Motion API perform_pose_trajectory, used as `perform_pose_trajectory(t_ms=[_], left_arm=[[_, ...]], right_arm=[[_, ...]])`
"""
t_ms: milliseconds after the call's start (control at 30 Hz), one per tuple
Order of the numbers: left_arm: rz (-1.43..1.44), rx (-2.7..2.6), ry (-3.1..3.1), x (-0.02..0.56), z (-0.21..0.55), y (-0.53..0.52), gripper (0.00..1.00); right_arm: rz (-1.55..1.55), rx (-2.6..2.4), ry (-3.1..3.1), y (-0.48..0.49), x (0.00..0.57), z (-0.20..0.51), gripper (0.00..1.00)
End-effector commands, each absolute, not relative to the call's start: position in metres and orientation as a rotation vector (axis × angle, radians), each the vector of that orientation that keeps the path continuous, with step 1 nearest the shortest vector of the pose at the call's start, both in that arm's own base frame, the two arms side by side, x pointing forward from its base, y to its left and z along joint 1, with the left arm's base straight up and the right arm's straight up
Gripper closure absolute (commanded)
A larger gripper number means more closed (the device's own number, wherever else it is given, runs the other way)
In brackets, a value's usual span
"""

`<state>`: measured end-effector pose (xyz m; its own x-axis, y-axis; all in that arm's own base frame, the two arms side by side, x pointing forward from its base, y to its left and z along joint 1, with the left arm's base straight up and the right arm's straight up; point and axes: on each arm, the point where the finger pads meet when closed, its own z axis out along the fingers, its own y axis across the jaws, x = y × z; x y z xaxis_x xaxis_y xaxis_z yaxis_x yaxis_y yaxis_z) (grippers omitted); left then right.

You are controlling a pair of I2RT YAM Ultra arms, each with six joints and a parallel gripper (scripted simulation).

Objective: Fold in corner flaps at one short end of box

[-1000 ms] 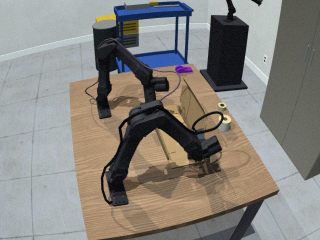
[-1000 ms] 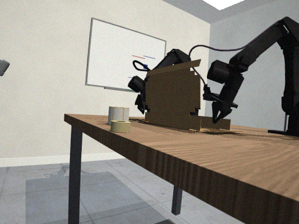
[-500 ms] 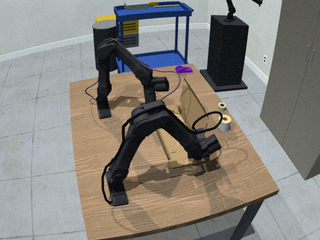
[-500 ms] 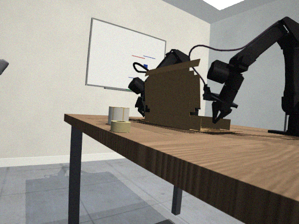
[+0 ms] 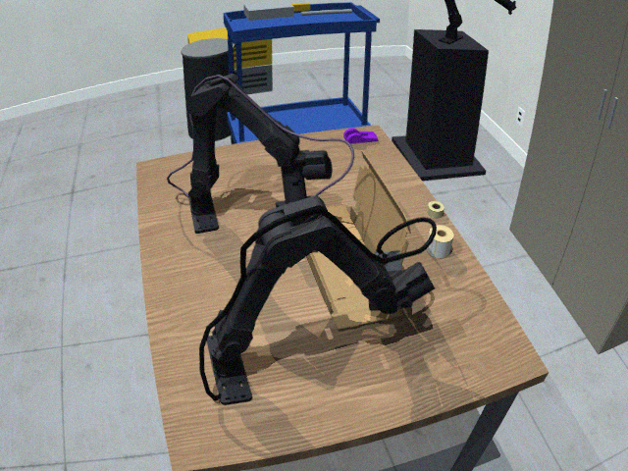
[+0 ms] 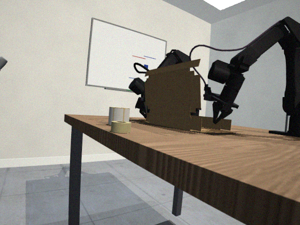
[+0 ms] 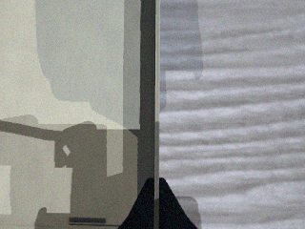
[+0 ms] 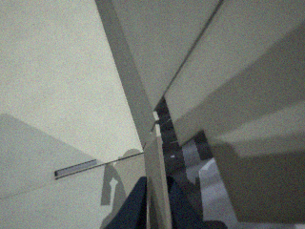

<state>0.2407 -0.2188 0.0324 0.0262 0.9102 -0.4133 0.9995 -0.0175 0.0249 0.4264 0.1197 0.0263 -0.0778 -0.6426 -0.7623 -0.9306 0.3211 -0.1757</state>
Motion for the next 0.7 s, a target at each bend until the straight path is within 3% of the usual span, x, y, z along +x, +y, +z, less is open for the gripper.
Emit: perform_pose_trajectory(t_ms=[0,667], left_arm=[[-0.404,1.996,1.934,0.2388,0.0379,-0.2179,0.97],[-0.398,1.995,1.932,0.2394,0.0386,-0.2177,0.97]], right_arm=[[0.466,-1.396,1.788,0.1211,0.4284,0.0331,0.90],[0.464,-1.392,1.791,0.1178,0.4229,0.0375,0.93]])
